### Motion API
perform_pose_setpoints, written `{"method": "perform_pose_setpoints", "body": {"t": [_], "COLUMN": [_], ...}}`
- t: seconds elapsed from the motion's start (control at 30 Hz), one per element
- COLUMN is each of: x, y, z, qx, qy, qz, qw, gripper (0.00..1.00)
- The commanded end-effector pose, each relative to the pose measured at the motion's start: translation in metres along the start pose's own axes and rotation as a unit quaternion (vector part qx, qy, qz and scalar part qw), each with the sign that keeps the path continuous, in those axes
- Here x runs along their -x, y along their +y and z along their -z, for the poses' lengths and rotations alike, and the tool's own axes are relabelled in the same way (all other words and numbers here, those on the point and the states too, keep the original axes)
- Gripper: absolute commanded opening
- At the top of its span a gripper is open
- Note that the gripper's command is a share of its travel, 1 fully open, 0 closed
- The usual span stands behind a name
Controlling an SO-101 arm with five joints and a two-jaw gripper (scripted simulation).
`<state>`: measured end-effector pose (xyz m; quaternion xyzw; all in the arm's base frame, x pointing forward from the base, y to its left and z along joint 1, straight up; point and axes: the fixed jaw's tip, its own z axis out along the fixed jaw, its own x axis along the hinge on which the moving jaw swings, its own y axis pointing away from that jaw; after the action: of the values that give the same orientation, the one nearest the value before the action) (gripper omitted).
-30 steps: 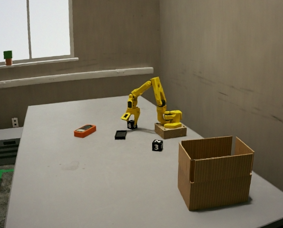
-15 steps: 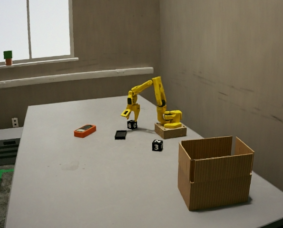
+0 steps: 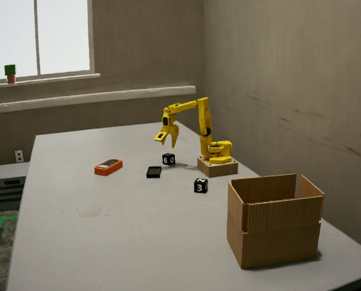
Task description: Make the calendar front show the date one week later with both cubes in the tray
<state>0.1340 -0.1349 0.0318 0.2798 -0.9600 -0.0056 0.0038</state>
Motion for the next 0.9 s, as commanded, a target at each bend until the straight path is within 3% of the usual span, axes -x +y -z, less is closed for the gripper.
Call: {"method": "perform_pose_setpoints", "body": {"t": [0.0,0.67,0.87], "x": [-0.001,-0.001,-0.001], "y": [-0.002,-0.002,-0.006], "z": [0.004,0.005,0.015], "qx": [-0.007,-0.008,-0.037], "qy": [-0.002,-0.002,-0.008], "qz": [-0.001,-0.001,-0.001], "qw": [1.000,1.000,0.999], "gripper": [0.36,0.36,0.36]}}
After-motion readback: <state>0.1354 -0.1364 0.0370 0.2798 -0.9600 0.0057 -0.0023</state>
